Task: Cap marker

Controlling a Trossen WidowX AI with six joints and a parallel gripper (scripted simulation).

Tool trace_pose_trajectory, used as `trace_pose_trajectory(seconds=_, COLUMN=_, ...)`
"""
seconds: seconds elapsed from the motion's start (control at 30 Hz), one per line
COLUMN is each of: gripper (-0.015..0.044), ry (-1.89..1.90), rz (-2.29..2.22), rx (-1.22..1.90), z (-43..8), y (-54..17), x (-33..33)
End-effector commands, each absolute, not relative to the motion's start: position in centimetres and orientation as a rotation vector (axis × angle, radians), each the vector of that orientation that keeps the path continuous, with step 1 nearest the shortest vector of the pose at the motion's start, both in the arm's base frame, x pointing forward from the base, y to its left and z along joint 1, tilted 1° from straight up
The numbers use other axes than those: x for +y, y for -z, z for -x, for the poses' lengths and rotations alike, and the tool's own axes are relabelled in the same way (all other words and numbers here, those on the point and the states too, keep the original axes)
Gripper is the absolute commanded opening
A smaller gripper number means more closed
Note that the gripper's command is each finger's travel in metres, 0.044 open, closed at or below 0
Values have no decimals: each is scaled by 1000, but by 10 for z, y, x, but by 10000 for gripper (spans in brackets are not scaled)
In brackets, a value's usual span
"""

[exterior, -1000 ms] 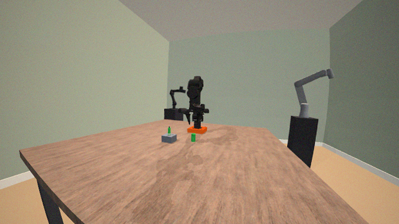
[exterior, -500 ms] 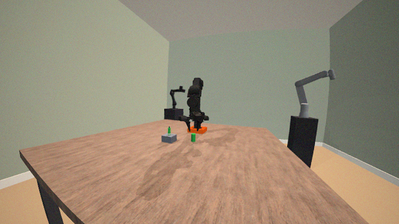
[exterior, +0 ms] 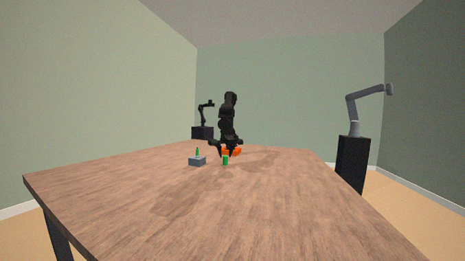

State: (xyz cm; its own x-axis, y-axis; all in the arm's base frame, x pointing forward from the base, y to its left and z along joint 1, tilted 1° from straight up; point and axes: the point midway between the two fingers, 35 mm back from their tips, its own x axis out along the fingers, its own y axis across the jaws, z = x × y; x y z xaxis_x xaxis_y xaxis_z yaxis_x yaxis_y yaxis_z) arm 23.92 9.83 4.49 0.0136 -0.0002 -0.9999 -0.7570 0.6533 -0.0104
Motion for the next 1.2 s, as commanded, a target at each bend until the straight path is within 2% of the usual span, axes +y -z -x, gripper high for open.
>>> trace_pose_trajectory(seconds=0.0, gripper=242, ry=-663, rz=679, rx=1461, z=-237, y=-37, x=97)
trace_pose_trajectory(seconds=0.53, gripper=242, ry=-663, rz=679, rx=1461, z=-237, y=-14, x=97)
trace_pose_trajectory(seconds=0.67, gripper=137, ry=-663, rz=679, rx=1461, z=-237, y=-14, x=97)
trace_pose_trajectory(seconds=0.97, gripper=77, ry=-663, rz=679, rx=1461, z=-236, y=-14, x=97)
trace_pose_trajectory(seconds=1.07, gripper=0, ry=-663, rz=679, rx=1461, z=-237, y=-18, x=97)
trace_pose_trajectory(seconds=1.17, gripper=0, ry=-663, rz=679, rx=1461, z=-238, y=-26, x=97)
